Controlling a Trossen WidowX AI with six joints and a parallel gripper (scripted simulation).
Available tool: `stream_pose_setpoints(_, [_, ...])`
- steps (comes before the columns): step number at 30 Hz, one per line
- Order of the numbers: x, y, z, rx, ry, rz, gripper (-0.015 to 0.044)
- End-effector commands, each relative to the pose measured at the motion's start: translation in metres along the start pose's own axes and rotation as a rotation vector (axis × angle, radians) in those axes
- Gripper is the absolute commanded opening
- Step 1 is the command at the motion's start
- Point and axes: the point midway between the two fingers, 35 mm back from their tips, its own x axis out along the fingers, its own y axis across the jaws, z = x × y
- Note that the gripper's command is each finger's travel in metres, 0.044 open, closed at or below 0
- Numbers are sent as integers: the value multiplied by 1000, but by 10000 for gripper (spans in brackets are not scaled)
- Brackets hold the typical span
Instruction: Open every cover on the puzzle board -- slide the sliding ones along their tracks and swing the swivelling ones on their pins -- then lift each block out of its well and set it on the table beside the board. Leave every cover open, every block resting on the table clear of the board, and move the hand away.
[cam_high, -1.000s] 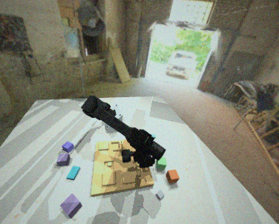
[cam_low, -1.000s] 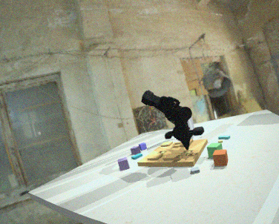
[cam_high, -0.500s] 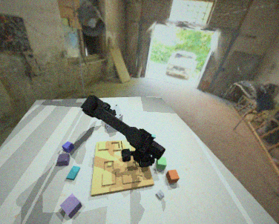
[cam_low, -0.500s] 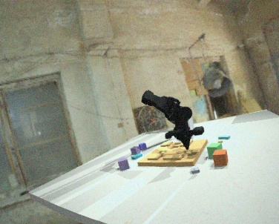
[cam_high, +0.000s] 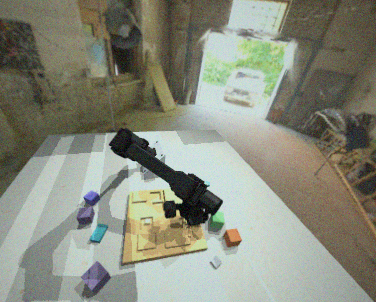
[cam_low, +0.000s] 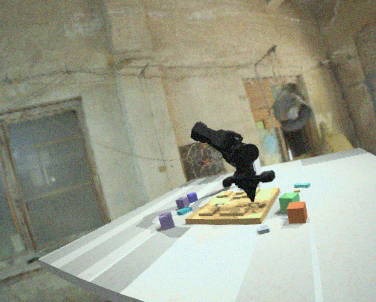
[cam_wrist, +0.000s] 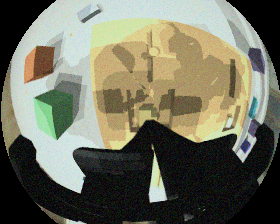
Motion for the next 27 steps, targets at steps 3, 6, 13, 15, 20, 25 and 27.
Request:
stream_pose_setpoints(3, [2,0,0,1,1,1,0])
stream_pose_setpoints(6, [5,0,0,3,1,1,0])
stream_pose_setpoints(13, [11,0,0,7,3,2,0])
stream_pose_setpoints(15, [13,0,-1,7,3,3,0])
stream_pose_setpoints(20, [13,0,-1,8,3,3,0])
stream_pose_setpoints(25, [13,0,2,8,3,3,0])
stream_pose_setpoints(27, [14,-1,4,8,3,3,0])
